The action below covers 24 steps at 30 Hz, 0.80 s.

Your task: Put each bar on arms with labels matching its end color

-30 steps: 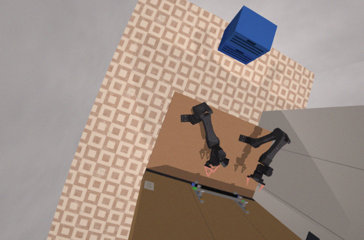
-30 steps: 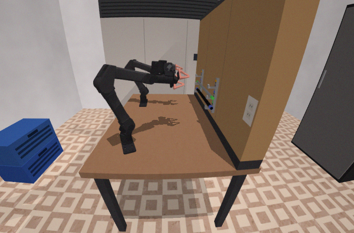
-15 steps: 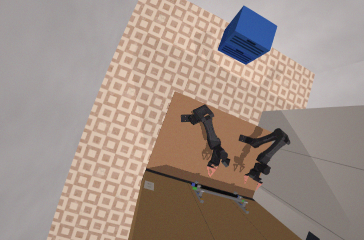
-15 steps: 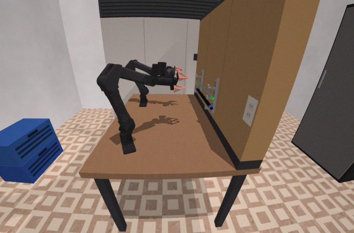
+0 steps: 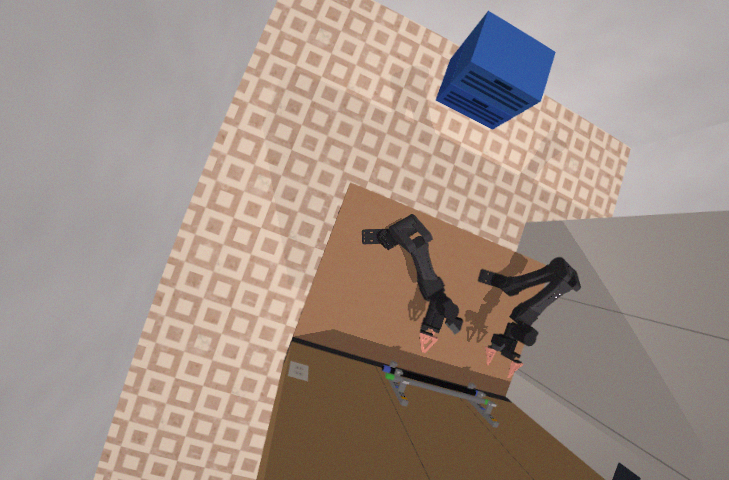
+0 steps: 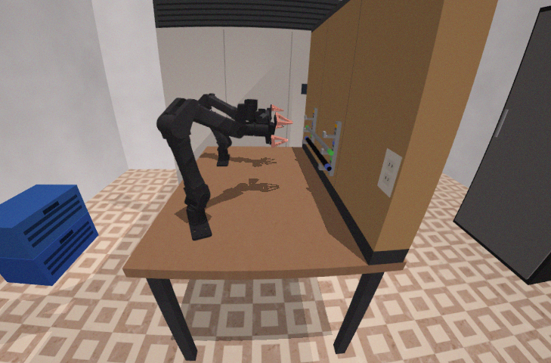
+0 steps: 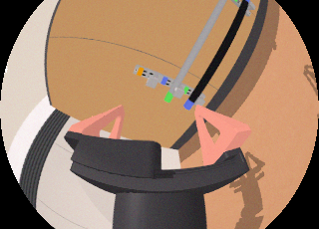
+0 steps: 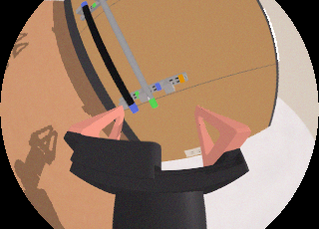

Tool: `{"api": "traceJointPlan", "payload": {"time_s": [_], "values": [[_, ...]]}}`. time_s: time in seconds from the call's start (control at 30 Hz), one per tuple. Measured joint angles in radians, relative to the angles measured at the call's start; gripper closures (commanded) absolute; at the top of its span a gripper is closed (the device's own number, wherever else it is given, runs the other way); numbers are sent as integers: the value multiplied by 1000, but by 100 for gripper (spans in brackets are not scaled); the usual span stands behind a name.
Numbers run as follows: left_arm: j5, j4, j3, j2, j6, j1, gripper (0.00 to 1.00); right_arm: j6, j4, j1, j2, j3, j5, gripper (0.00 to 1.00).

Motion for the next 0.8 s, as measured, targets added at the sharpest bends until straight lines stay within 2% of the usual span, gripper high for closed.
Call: {"api": "traceJointPlan", "payload": {"time_s": [0.8], "values": [[-77, 116, -73, 37, 266, -85, 0, -289, 202, 61, 140, -18, 133, 0]]}}
